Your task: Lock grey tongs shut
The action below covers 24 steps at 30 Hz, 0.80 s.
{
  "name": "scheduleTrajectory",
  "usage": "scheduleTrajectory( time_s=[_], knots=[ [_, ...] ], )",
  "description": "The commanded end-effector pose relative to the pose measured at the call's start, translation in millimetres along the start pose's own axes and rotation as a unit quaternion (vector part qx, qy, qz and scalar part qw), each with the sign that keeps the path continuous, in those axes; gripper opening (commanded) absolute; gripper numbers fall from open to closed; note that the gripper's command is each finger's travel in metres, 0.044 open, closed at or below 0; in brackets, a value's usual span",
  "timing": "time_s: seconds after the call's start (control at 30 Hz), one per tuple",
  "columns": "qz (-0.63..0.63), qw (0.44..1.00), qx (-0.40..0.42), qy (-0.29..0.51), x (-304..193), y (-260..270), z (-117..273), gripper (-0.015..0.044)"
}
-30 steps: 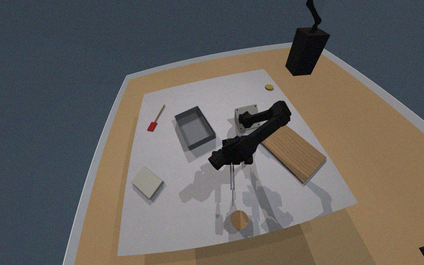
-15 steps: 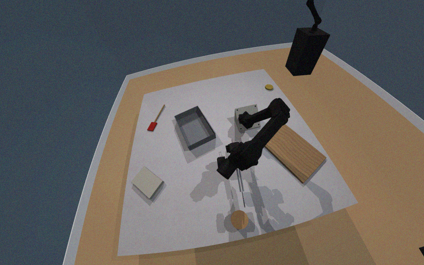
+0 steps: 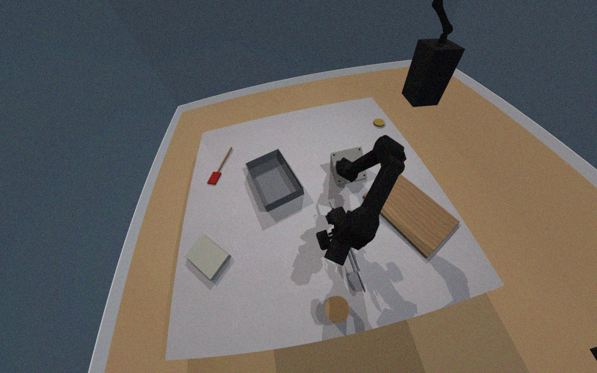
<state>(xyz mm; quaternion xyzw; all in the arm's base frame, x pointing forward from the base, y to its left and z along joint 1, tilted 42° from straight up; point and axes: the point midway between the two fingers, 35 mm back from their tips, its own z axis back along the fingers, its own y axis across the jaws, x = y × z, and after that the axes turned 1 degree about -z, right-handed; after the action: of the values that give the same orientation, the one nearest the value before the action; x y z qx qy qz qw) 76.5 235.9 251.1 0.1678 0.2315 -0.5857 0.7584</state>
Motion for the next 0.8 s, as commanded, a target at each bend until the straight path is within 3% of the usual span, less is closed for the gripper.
scheduleTrajectory(
  time_s=[0.0,0.77],
  knots=[
    [0.025,1.000,0.001,-0.007,-7.8,-8.8,-3.6,-0.0150],
    [0.160,0.986,0.016,-0.038,-36.3,-62.4,-21.7,-0.0150]
  ],
)
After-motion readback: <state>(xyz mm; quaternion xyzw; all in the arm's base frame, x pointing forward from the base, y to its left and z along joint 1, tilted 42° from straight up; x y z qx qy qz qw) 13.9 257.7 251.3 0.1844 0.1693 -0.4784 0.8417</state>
